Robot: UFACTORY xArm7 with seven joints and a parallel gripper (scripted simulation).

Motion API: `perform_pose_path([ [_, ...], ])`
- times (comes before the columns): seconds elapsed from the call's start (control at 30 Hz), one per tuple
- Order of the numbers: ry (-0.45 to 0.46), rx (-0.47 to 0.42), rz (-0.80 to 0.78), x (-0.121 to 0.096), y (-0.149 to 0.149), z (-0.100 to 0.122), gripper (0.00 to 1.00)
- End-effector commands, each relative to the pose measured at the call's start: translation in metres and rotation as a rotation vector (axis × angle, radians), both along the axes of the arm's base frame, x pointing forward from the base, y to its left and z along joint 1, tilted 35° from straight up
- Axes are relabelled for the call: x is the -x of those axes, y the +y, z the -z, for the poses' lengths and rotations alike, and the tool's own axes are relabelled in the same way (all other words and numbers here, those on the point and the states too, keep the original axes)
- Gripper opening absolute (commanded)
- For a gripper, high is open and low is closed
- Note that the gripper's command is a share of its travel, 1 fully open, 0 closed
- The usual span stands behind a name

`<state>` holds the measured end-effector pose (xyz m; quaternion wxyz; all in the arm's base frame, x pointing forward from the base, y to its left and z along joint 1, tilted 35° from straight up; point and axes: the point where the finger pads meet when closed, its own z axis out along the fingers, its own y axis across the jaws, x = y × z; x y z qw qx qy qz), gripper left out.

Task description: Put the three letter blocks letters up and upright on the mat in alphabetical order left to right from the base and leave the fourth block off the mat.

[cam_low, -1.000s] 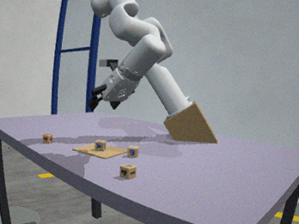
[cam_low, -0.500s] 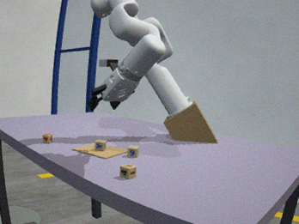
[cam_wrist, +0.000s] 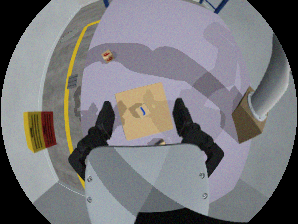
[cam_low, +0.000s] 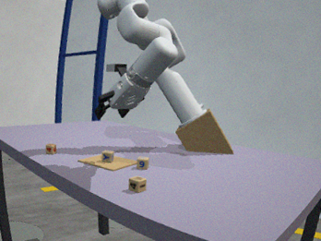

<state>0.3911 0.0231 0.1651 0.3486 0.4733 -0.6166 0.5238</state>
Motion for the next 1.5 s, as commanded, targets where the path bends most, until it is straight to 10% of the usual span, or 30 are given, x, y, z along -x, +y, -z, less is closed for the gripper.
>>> perform_pose_path([
  [0.0,-0.002,-0.003,-0.002,-0.002,0.0,-0.002,1.0],
  [1.23,-0.009,-0.024,-0.001,-0.058,-0.089,-0.067,1.0],
  [1.3,-0.006,-0.014,-0.003,-0.072,-0.135,-0.102,1.0],
  [1.47,-0.005,-0.011,-0.003,-0.074,-0.144,-0.109,1.0],
])
